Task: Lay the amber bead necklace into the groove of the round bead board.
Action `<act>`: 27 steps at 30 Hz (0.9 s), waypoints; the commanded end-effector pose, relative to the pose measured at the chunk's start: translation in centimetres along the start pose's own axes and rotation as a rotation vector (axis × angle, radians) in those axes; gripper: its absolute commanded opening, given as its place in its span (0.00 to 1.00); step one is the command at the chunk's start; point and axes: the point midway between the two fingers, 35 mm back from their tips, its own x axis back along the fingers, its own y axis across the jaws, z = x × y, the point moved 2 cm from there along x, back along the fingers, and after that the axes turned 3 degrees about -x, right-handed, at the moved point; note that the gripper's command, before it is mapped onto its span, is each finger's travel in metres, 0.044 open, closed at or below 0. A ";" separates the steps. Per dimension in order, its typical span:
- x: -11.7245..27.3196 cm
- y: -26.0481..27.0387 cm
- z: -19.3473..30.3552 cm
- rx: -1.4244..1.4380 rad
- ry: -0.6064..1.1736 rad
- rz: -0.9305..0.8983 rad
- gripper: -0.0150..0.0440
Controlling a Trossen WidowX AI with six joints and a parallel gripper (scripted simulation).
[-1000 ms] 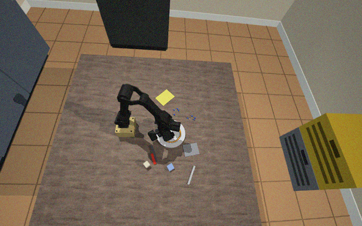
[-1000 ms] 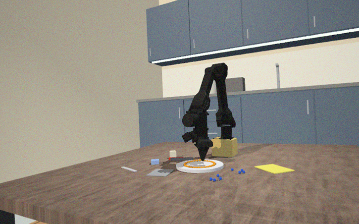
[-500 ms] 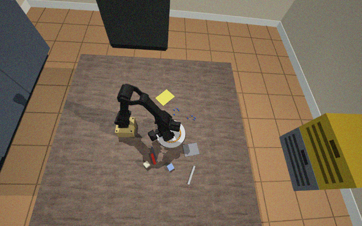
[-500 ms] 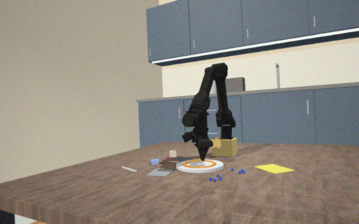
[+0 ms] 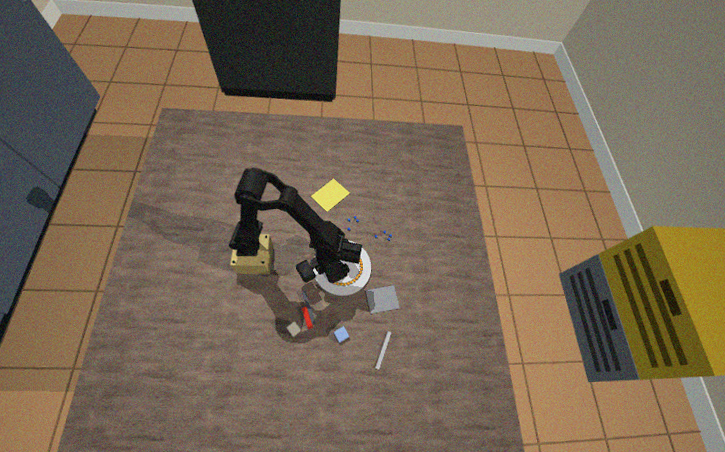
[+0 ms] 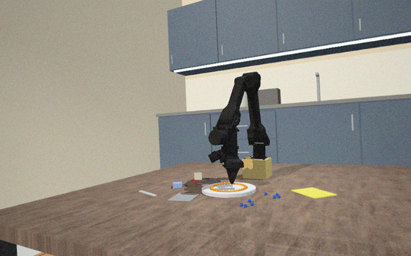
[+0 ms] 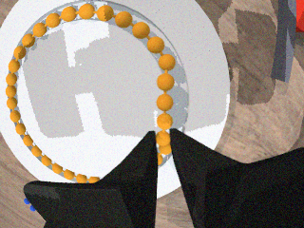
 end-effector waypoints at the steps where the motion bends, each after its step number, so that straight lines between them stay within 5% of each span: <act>1: 0.1 0.0 0.0 0.000 0.000 0.000 0.25; 24: -0.2 -0.8 0.1 0.002 0.004 0.005 0.25; 27: 0.1 -0.7 0.0 -0.001 -0.001 -0.001 0.39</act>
